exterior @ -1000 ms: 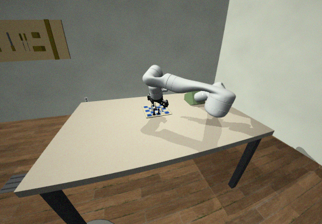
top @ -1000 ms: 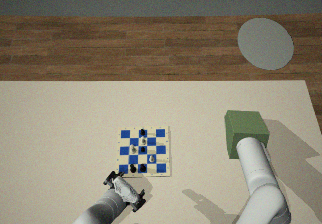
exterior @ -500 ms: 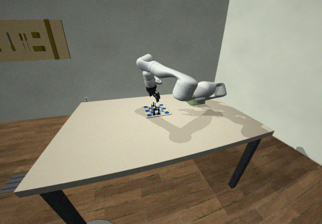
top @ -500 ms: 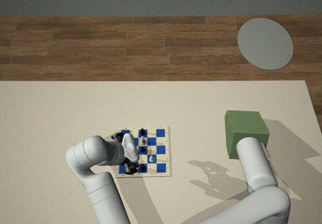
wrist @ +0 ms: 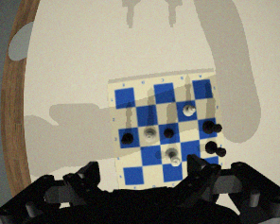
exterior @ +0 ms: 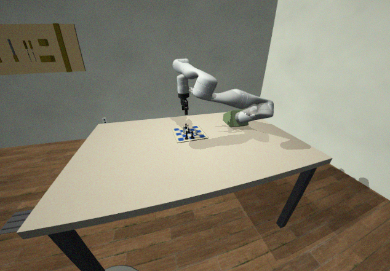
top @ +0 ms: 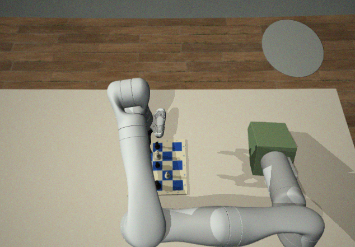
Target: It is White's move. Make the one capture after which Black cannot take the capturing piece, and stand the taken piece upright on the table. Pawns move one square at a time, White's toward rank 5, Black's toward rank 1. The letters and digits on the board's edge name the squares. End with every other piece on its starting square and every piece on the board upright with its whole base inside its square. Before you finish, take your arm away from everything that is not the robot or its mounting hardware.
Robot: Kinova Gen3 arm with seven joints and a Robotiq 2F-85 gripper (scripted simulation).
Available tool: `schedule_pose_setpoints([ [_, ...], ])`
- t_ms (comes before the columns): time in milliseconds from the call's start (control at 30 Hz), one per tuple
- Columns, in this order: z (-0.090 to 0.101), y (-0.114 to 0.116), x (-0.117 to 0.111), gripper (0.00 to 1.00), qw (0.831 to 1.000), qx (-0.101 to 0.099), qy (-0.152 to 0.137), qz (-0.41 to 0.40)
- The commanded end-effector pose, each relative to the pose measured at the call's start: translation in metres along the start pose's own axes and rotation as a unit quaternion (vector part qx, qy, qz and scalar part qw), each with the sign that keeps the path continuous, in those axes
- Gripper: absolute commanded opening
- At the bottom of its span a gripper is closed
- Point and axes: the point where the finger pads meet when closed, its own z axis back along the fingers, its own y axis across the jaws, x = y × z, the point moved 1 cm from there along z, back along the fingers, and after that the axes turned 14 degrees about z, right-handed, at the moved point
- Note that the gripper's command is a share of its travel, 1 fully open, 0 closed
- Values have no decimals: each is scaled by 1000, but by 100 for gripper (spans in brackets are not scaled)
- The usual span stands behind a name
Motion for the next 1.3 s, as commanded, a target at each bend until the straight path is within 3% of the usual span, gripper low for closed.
schedule_pose_setpoints([
  [0,5,-21,-18,100,1000,7,-11,-27],
  [233,7,-33,-26,100,998,20,-34,-51],
  [1267,6,-33,-26,100,997,21,-34,-65],
])
